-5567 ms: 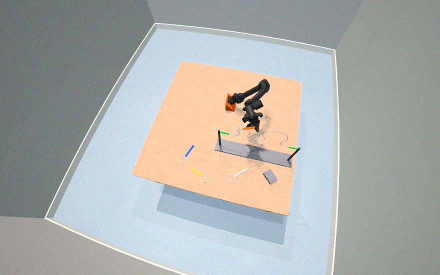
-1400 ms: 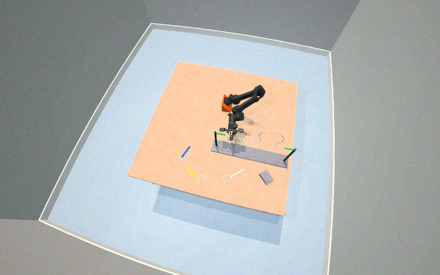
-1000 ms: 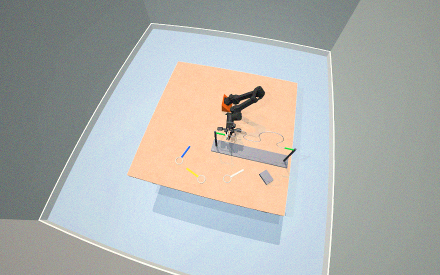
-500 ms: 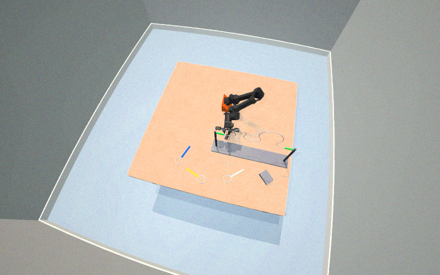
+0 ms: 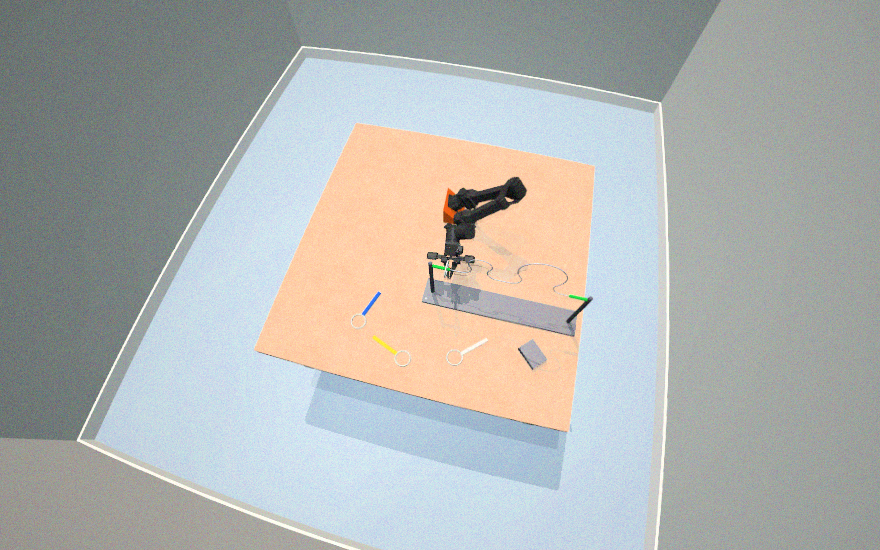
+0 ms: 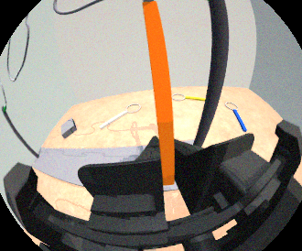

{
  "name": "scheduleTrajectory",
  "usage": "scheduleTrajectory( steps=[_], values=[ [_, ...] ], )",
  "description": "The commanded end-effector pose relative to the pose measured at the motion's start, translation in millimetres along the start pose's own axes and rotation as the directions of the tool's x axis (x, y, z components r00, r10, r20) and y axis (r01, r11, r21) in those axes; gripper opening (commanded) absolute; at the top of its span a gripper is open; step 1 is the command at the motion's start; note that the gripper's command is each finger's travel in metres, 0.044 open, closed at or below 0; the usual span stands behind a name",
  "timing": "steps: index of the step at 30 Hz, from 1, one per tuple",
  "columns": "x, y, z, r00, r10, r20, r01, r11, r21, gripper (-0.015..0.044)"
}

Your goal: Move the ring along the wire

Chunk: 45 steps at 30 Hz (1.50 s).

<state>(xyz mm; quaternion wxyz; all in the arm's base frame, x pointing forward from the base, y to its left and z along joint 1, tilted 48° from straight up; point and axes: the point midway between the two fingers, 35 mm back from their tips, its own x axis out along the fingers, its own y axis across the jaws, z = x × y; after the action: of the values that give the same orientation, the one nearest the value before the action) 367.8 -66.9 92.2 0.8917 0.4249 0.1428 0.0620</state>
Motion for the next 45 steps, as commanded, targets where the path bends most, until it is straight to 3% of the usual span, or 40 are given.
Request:
scheduleTrajectory(
  steps=[1,39,45],
  values=[
    [-1,-3,-1,1.0,0.002,-0.002,-0.002,1.0,-0.005,-0.015],
    [8,-7,-21,1.0,0.003,-0.002,-0.003,1.0,-0.004,-0.015],
    [8,-6,-20,1.0,0.006,-0.003,-0.006,1.0,-0.01,0.0008]
  ],
)
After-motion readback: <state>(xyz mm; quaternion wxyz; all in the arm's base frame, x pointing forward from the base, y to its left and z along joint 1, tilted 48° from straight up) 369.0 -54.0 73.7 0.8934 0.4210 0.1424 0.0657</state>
